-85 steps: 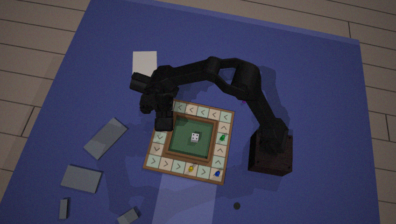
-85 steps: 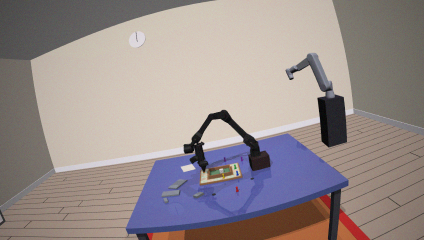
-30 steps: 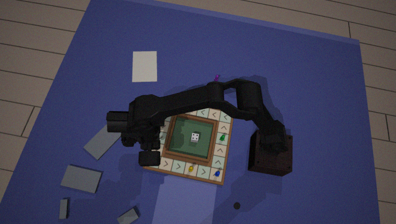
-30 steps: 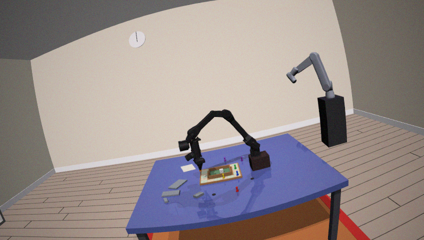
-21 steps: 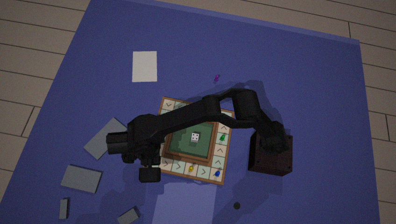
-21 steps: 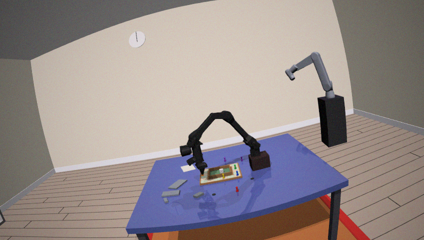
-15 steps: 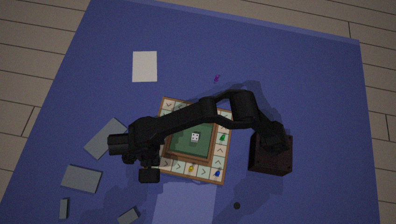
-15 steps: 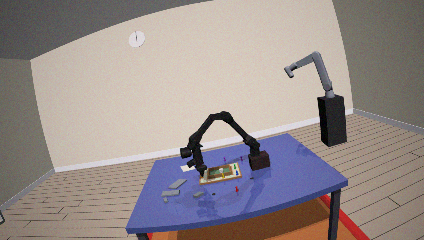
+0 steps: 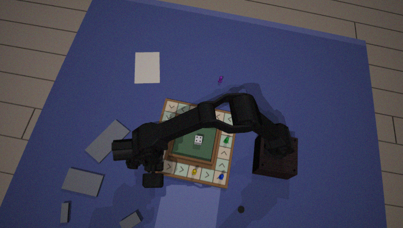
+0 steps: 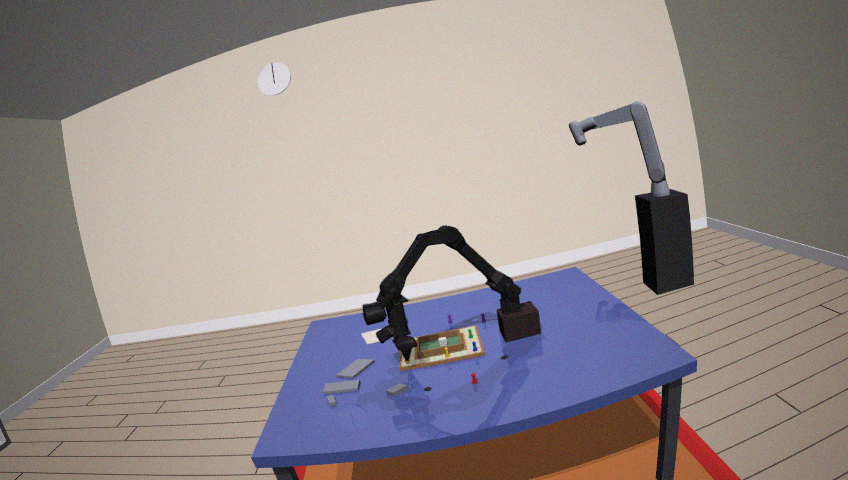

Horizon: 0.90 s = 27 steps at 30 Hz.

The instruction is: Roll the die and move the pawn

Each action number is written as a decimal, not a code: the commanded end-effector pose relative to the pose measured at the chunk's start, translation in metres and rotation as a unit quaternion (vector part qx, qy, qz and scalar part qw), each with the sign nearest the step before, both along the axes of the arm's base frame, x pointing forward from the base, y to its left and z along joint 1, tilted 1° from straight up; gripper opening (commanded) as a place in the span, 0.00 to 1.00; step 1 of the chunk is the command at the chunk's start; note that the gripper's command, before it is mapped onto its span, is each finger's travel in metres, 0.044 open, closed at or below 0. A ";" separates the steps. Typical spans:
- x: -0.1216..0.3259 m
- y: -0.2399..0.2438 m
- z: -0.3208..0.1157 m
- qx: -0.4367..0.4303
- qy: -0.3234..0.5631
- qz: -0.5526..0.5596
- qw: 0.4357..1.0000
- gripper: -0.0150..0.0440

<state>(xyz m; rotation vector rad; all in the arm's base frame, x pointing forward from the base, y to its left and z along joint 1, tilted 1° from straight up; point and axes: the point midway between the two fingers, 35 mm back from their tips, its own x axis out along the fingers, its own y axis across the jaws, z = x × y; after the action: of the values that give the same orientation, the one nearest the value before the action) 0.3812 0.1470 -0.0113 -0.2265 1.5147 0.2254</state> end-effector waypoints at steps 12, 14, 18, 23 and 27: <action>-0.001 0.000 -0.001 -0.001 0.001 0.000 1.000 0.70; -0.001 0.000 0.021 -0.001 0.000 -0.001 1.000 0.79; -0.003 0.000 0.046 -0.002 -0.001 -0.003 1.000 0.97; -0.004 -0.001 0.053 -0.002 -0.001 -0.003 1.000 1.00; -0.032 -0.028 0.080 -0.002 0.001 -0.019 1.000 1.00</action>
<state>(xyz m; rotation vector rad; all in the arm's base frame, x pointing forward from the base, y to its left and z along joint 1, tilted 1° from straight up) 0.3660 0.1386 0.0462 -0.2218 1.5251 0.2170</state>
